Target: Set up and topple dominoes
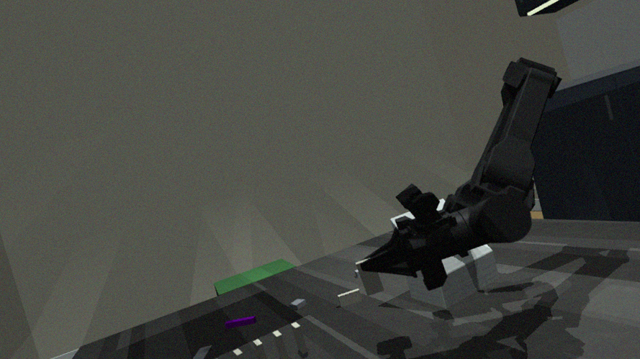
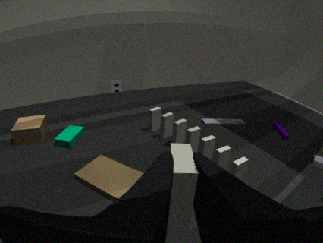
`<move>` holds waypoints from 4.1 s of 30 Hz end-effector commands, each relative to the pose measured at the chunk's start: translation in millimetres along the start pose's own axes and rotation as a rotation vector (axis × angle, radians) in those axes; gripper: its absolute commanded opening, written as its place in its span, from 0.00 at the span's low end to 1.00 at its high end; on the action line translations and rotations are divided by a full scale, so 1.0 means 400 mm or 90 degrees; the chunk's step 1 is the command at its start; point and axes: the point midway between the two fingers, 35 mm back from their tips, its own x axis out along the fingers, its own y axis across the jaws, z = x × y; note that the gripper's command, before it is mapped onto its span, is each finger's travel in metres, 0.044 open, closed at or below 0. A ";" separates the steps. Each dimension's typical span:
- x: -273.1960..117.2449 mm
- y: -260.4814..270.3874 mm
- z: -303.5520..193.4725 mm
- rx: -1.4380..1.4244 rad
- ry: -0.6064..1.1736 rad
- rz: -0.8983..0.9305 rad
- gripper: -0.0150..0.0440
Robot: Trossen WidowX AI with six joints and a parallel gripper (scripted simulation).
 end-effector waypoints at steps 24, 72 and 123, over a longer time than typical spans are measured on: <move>0.028 0.014 -0.094 0.006 0.005 -0.009 0.30; 0.052 -0.005 -0.278 0.000 0.002 -0.002 0.61; 0.123 -0.082 -0.094 -0.759 0.809 0.331 1.00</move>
